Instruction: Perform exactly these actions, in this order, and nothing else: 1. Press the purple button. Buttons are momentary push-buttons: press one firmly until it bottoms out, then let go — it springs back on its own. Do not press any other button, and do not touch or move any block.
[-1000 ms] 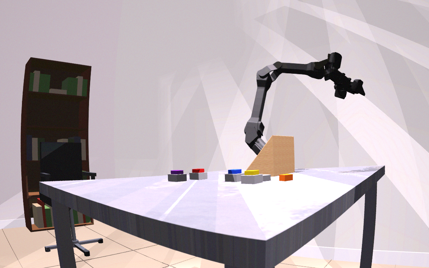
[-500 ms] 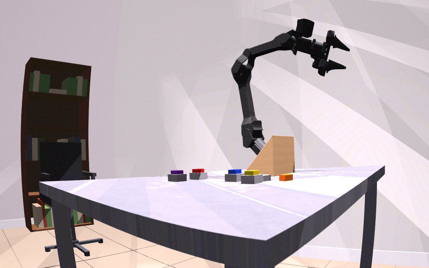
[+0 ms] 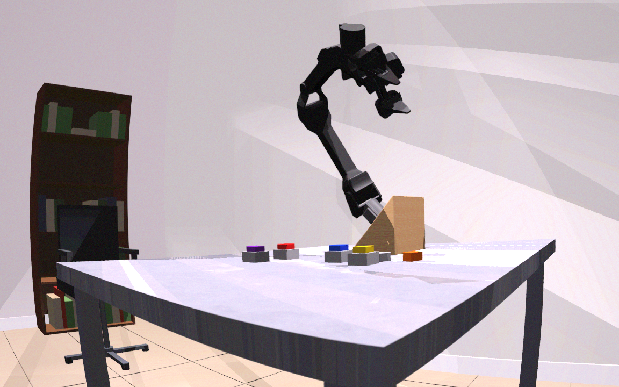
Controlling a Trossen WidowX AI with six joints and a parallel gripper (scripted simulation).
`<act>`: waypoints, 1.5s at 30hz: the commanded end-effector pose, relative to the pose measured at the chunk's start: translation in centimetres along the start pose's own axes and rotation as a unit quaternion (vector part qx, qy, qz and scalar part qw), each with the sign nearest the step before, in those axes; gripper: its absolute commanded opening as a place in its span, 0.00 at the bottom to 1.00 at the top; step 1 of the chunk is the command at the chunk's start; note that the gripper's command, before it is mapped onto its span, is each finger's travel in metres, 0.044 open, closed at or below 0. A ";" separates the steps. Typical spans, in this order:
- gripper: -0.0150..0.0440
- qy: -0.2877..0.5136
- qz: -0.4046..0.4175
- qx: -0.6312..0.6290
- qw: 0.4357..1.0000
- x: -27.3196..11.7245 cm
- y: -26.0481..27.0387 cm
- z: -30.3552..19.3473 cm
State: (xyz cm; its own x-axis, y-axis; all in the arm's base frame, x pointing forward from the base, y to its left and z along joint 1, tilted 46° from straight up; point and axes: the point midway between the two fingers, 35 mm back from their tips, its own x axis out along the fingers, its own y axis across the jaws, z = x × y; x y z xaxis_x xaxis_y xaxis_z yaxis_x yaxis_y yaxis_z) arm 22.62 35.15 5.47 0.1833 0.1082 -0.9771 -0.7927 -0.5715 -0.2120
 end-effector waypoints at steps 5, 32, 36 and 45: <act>0.93 0.157 -0.017 0.344 0.926 -3.8 0.5 -15.7; 0.58 0.413 -0.146 0.766 0.471 -12.3 17.1 -41.1; 0.40 0.413 -0.146 0.766 0.471 -12.3 17.1 -41.1; 0.29 0.413 -0.146 0.766 0.471 -12.3 17.1 -41.1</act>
State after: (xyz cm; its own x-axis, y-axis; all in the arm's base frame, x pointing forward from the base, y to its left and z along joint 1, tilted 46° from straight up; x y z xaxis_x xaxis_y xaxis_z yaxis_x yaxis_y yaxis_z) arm 30.76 -9.29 14.60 0.0762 -0.7108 -0.6992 -0.0349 0.6989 -0.7144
